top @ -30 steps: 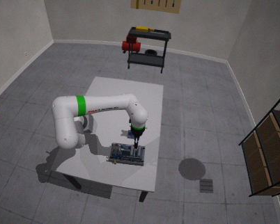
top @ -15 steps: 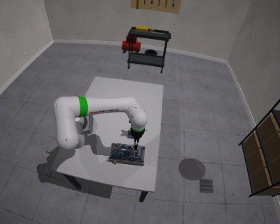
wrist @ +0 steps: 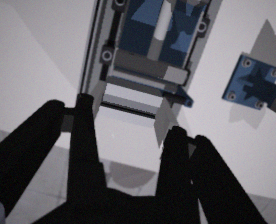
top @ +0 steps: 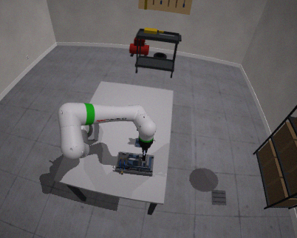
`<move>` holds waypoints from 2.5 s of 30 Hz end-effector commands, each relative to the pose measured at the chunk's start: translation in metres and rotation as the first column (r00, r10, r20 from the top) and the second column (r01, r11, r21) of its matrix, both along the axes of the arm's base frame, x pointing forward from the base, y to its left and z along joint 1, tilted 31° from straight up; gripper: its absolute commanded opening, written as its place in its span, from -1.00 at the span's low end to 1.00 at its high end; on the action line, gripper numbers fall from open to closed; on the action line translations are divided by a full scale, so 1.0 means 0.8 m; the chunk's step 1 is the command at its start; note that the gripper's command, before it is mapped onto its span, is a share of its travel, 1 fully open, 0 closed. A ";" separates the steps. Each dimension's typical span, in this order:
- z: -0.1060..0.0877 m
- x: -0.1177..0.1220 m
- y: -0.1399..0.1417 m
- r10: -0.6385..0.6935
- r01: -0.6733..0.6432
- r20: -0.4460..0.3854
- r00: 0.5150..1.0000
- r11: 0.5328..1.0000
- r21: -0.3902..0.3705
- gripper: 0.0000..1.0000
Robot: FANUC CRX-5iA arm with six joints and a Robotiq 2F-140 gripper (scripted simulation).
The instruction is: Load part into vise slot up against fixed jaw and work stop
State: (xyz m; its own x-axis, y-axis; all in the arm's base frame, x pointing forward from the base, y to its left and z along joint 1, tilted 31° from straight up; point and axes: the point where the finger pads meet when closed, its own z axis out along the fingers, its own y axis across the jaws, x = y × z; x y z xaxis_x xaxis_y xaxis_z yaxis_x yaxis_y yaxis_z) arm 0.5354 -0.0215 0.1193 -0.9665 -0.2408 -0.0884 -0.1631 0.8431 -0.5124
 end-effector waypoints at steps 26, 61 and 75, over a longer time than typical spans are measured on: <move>-0.016 0.004 -0.008 0.000 0.000 0.000 1.000 1.000 0.000 -1.00; -0.016 0.004 -0.008 0.000 0.000 0.000 1.000 1.000 0.000 -1.00; -0.016 0.004 -0.009 0.000 0.000 0.000 1.000 1.000 0.000 -1.00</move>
